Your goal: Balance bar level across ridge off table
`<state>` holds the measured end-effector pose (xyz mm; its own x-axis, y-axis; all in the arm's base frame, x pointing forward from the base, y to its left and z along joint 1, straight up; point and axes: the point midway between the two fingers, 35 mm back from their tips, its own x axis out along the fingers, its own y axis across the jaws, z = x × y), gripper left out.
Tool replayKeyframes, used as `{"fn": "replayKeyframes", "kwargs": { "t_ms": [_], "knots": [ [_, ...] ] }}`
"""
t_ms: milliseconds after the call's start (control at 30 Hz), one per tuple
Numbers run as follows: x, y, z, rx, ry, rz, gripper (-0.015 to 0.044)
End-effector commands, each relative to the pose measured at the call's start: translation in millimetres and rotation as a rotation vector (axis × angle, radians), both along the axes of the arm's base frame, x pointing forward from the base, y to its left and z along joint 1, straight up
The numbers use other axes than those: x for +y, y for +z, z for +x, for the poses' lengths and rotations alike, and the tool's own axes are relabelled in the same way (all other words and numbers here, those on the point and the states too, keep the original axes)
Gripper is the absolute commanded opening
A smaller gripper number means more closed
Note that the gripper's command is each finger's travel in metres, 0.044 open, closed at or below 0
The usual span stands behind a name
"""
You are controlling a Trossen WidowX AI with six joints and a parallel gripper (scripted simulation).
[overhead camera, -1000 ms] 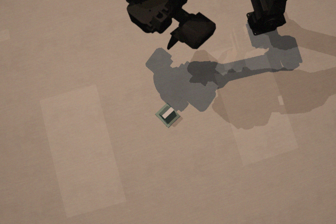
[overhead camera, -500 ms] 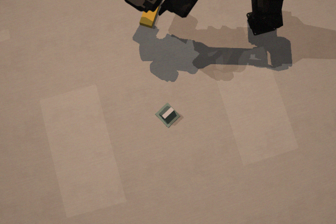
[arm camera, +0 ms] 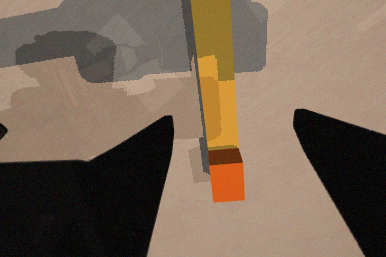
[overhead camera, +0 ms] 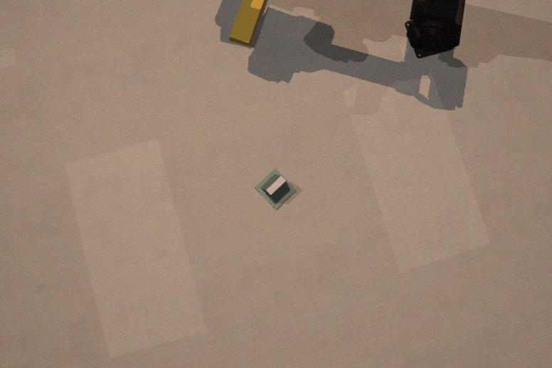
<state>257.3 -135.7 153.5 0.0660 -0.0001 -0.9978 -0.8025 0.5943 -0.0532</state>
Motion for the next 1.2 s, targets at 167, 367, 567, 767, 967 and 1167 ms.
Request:
{"fn": "replayKeyframes", "kwargs": {
  "t_ms": [167,367,567,767,967,1167],
  "knots": [
    [-15,-13,-9,0.041,0.045,-0.017,0.0315],
    [-16,-47,-6,0.041,0.045,-0.018,0.0315],
    [-15,-80,-7,0.041,0.045,-0.017,0.0315],
    [-15,-81,-7,0.041,0.045,-0.017,0.0315],
    [-16,-90,-7,0.041,0.045,-0.017,0.0315],
    [-16,-100,-7,0.041,0.045,-0.017,0.0315]
  ]
}}
